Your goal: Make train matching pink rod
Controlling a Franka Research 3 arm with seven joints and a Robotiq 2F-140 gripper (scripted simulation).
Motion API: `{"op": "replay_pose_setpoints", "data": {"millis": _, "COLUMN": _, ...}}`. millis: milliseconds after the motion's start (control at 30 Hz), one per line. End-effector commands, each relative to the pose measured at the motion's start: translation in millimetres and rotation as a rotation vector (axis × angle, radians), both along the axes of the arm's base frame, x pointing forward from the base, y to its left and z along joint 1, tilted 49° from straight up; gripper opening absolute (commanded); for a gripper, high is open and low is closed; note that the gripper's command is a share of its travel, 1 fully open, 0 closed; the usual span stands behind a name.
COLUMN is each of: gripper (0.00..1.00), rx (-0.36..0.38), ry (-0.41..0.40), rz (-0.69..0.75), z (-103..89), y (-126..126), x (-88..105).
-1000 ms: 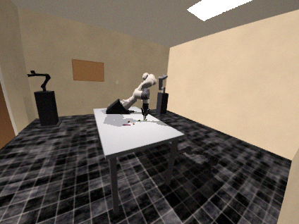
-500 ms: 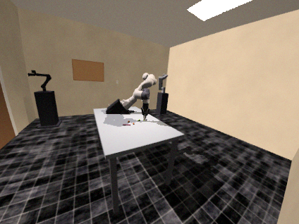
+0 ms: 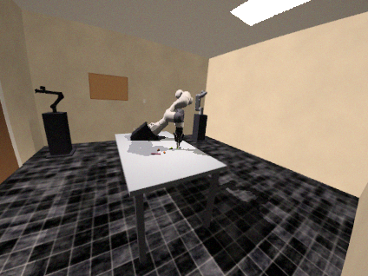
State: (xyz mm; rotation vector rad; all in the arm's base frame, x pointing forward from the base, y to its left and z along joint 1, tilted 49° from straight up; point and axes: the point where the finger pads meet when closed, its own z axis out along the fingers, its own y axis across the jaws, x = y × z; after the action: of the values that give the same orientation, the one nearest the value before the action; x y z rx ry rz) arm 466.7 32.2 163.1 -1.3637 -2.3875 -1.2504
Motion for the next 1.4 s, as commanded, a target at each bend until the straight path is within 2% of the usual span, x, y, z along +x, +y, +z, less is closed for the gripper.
{"op": "replay_pose_setpoints", "data": {"millis": 0, "gripper": 0.03, "rx": 0.001, "ry": 0.000, "rz": -0.002, "z": 0.0, "y": 0.2, "x": 0.9}}
{"op": "replay_pose_setpoints", "data": {"millis": 1367, "gripper": 0.03, "rx": 0.002, "ry": 0.001, "rz": -0.003, "z": -3.7, "y": 3.9, "x": 2.1}}
